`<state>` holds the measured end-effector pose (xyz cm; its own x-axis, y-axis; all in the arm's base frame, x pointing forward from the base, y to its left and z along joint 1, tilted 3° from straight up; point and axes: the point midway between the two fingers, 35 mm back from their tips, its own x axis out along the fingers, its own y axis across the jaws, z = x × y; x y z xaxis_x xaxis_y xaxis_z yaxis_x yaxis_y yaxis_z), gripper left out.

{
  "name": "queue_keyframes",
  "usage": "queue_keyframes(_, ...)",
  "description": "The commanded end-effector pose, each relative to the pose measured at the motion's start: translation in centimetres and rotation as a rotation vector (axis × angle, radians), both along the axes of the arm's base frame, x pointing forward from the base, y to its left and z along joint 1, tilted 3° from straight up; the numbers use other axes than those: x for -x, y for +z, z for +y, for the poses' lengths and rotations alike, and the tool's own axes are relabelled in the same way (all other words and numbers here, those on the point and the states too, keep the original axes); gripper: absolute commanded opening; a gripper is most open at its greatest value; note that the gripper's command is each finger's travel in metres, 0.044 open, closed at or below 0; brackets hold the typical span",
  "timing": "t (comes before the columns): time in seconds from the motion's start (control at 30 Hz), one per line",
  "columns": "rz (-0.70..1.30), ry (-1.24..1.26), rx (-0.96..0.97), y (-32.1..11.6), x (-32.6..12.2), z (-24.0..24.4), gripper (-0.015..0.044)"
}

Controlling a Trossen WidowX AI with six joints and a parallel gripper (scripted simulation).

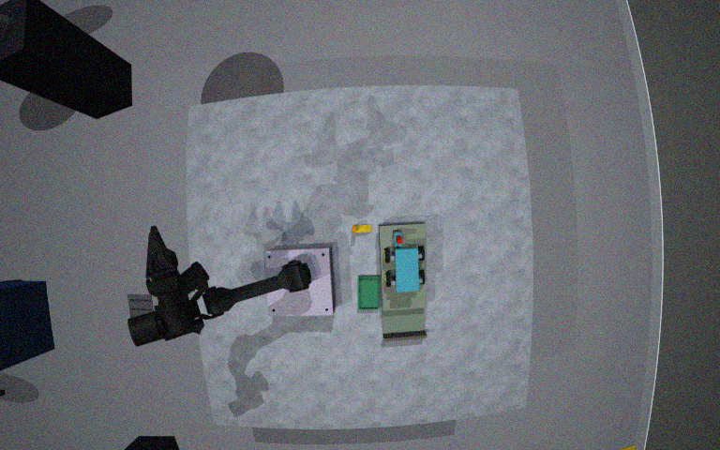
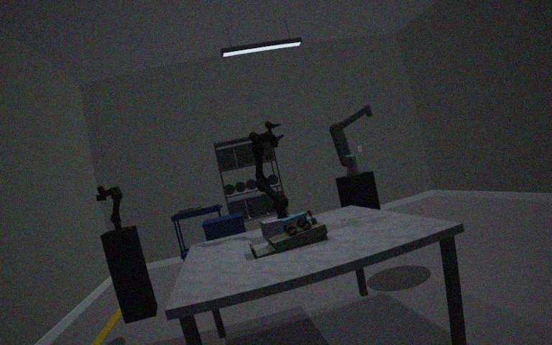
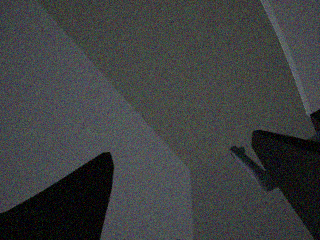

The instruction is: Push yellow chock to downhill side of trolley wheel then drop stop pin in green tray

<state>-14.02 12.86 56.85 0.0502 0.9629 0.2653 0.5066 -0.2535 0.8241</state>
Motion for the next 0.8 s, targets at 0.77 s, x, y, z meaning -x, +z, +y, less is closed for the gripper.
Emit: queue_keyframes(0.77, -0.378, -0.467, 0.129, -2.4, -22.0, 0.9, 0.019)
